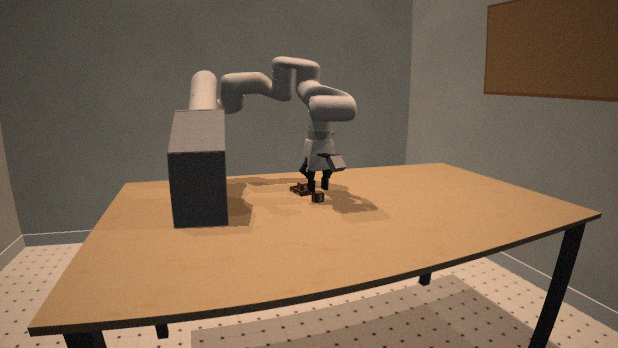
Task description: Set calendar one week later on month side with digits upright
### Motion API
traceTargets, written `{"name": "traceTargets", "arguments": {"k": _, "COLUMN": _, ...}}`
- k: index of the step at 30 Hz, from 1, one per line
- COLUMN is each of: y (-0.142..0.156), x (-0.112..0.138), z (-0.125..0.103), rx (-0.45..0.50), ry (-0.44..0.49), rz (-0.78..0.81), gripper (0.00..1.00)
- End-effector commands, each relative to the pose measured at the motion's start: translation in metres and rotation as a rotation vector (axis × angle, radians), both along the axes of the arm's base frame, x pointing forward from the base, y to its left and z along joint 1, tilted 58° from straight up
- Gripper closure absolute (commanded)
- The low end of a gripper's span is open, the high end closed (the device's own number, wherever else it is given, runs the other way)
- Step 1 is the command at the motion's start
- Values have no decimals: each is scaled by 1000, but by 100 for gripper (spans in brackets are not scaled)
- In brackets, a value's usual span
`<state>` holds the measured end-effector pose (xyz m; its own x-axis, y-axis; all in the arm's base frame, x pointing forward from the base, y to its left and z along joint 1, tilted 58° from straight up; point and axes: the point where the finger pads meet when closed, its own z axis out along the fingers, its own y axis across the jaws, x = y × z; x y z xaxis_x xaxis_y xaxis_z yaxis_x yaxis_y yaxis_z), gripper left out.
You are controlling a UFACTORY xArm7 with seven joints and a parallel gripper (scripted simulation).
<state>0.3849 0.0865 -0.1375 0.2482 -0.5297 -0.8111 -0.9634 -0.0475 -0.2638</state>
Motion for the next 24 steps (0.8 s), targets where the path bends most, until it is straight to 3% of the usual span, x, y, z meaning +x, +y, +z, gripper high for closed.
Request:
{"name": "traceTargets", "arguments": {"k": 1, "y": -2, "x": 1, "z": 0, "rx": -3, "ry": -1, "rz": -2, "gripper": 51}}
{"name": "traceTargets", "arguments": {"k": 24, "y": 2, "x": 1, "z": -2, "rx": -3, "ry": -1, "rz": -2, "gripper": 51}}
